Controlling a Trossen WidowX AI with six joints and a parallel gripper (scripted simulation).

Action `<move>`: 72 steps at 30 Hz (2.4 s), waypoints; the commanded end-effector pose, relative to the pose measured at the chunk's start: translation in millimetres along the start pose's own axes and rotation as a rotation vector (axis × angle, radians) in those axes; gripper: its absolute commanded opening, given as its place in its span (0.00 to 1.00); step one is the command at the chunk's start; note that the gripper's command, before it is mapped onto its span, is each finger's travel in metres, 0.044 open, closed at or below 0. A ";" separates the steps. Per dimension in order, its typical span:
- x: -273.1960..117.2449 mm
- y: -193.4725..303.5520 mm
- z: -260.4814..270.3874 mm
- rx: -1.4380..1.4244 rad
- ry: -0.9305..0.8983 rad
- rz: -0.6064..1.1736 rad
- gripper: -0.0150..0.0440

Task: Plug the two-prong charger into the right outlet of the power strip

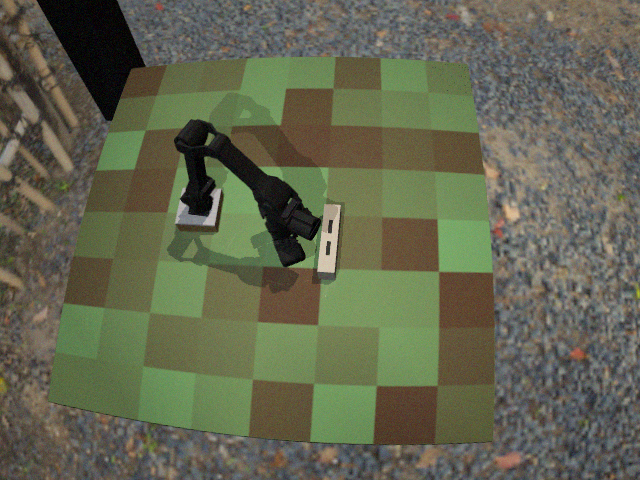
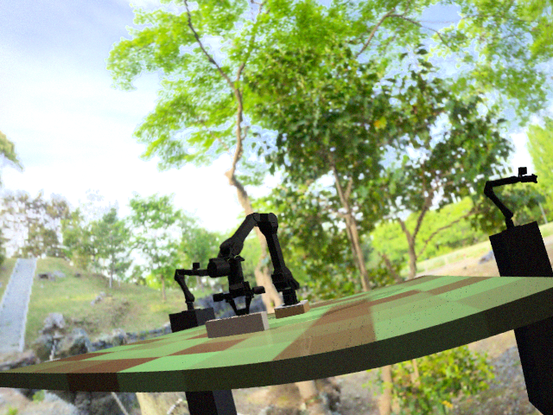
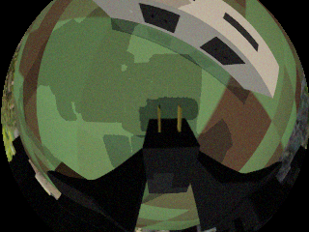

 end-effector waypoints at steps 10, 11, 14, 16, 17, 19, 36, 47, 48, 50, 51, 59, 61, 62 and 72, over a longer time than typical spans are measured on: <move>13.0 0.6 -2.8 0.214 -0.021 0.006 0.25; 13.8 0.6 -3.0 0.229 -0.022 0.006 0.25; 16.1 0.8 -3.6 0.276 -0.025 0.007 0.25; 17.6 0.9 -4.1 0.308 -0.027 0.008 0.25; 18.4 0.9 -4.3 0.323 -0.028 0.008 0.25; 19.9 1.0 -4.7 0.354 -0.029 0.009 0.25; 23.2 -7.8 -11.3 0.447 -0.035 0.011 0.25; 22.9 -19.0 -17.3 0.465 -0.035 0.011 0.25; 22.9 -20.0 -17.8 0.466 -0.035 0.011 0.25; 22.9 -22.1 -18.9 0.469 -0.036 0.011 0.25; 22.9 -23.2 -19.4 0.471 -0.036 0.011 0.25; 23.0 -31.6 -23.2 0.484 -0.036 0.010 0.25; 23.0 -33.7 -24.0 0.487 -0.036 0.010 0.25; 23.0 -34.8 -24.5 0.489 -0.037 0.010 0.25; 23.4 -44.1 -27.3 0.502 -0.037 0.010 0.25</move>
Point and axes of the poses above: the point midway between the two fingers, 35 mm back from their tips, its own x axis out along the fingers, its own z axis across the jaws, y = z × x, the point moved 7 cm from there along -x, back along the fingers, and after that the axes turned 5 degrees about x, right-handed, at the moved point
